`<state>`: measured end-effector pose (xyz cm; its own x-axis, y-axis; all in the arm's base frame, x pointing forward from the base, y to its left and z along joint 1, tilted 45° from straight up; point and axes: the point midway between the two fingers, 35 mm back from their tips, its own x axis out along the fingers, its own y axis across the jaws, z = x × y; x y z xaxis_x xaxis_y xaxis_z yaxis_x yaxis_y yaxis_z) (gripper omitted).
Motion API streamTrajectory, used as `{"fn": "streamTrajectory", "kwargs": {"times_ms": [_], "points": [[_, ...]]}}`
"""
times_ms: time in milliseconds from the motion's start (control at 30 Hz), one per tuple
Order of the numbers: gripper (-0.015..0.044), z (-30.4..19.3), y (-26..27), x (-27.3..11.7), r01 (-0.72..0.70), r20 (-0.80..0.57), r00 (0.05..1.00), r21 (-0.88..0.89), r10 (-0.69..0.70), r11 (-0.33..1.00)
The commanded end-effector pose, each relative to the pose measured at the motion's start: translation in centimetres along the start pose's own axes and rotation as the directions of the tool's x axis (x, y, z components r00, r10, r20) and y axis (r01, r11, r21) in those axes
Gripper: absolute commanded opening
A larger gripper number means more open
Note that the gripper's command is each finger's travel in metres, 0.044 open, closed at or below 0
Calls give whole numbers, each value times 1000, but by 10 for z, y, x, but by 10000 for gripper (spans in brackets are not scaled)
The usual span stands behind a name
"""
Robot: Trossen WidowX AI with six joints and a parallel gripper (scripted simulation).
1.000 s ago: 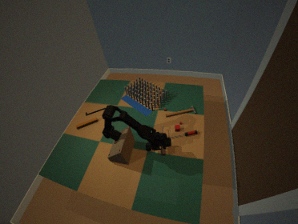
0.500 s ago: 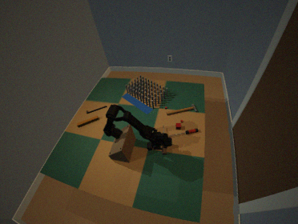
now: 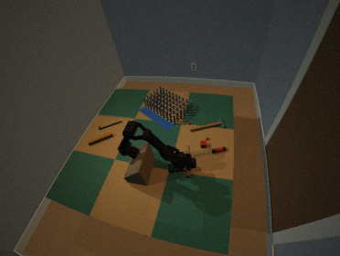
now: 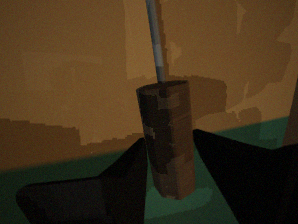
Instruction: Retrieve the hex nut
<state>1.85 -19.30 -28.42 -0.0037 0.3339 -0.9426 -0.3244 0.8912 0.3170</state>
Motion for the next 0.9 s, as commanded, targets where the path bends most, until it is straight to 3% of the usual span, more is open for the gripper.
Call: {"fn": "streamTrajectory", "kwargs": {"times_ms": [0, 500, 667, 867], "points": [[52, 0, 0, 0, -1, 0, 1000, 0, 1, 1000], [440, 0, -2, -3, 0, 0, 1000, 0, 0, 1000], [440, 0, -29, -61, 1, 0, 1000, 0, -1, 1000], [440, 0, -30, -64, 2, 0, 1000, 0, -2, 1000]]}}
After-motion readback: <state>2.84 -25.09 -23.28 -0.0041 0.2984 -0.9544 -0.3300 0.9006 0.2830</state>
